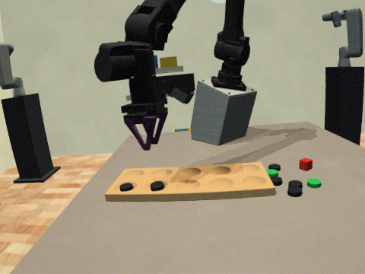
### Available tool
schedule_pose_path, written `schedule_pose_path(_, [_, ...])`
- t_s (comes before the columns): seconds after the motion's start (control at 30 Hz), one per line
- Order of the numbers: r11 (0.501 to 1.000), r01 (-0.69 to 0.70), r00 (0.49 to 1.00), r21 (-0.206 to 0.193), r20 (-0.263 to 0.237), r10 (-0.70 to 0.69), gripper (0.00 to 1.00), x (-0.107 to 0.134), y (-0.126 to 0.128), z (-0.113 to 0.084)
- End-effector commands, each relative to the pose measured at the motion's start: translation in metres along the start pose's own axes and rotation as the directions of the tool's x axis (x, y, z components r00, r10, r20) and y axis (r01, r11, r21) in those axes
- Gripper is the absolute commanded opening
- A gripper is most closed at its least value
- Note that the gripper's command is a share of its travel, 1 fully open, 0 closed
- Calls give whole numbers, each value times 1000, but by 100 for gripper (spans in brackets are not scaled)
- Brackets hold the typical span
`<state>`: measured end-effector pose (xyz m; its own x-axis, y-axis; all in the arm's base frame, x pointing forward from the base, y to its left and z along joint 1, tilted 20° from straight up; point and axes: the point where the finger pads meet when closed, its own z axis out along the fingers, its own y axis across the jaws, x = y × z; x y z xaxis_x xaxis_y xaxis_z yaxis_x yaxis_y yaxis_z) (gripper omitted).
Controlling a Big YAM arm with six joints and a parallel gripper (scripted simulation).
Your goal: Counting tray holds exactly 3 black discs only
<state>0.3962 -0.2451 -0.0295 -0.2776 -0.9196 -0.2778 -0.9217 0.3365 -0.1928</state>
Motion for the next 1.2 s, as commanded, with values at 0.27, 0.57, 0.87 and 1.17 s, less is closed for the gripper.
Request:
schedule_pose_path(0.27, [999, 23, 1000, 41, -14, -22, 45, 3, -12, -15])
schedule_pose_path(0.57, [997, 10, 1000, 77, -30, -7, 45, -8, -31, -22])
schedule_pose_path(0.87, [969, -74, 994, 237, -61, 90, 45, -43, -85, -60])
schedule_pose_path(1.17, [930, -136, 986, 340, -43, 160, 45, -72, -113, -87])
